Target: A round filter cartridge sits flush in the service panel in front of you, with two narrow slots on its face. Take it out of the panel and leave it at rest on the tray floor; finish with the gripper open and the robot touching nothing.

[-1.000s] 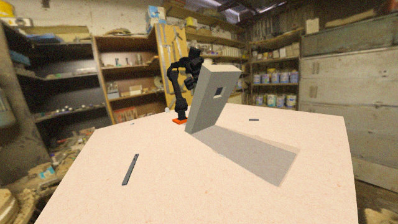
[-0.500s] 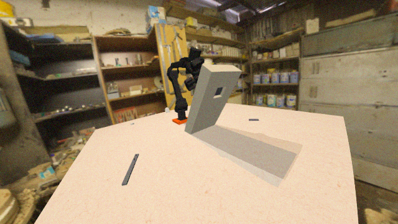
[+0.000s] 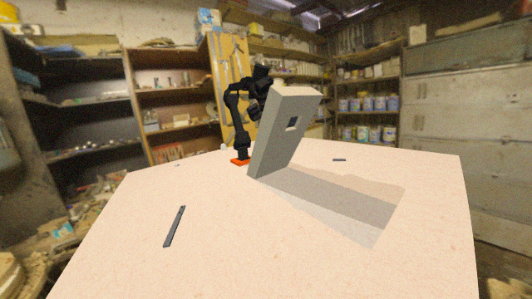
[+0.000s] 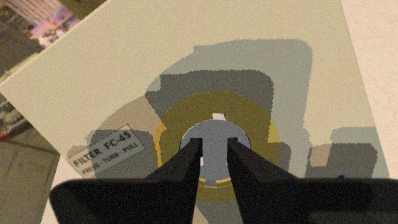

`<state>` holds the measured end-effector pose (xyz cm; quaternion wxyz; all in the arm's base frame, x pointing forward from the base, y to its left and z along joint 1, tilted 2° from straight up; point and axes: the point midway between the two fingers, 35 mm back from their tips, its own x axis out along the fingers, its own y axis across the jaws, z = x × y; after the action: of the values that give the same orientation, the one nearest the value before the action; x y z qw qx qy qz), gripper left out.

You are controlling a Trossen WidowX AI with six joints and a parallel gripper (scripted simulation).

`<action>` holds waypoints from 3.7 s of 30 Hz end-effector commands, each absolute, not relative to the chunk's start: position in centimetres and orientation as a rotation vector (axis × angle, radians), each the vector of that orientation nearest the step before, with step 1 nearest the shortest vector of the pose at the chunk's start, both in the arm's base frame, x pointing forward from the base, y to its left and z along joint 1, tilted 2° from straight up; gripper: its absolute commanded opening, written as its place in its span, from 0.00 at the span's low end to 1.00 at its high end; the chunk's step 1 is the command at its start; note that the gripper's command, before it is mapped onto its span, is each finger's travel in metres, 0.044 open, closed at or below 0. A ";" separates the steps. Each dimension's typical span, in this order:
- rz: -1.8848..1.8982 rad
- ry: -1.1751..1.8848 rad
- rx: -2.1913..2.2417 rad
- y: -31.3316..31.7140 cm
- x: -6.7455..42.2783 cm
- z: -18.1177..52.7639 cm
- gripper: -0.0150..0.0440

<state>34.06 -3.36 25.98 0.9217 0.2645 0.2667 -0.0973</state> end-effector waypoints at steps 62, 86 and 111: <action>-0.679 0.248 2.213 -3.5 34.5 25.7 0.25; -0.683 0.255 2.200 -3.1 28.0 29.8 0.25; -0.686 0.256 2.199 -2.8 25.3 24.5 0.25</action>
<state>25.77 -2.91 25.14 0.3974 0.8687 0.1009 -0.2778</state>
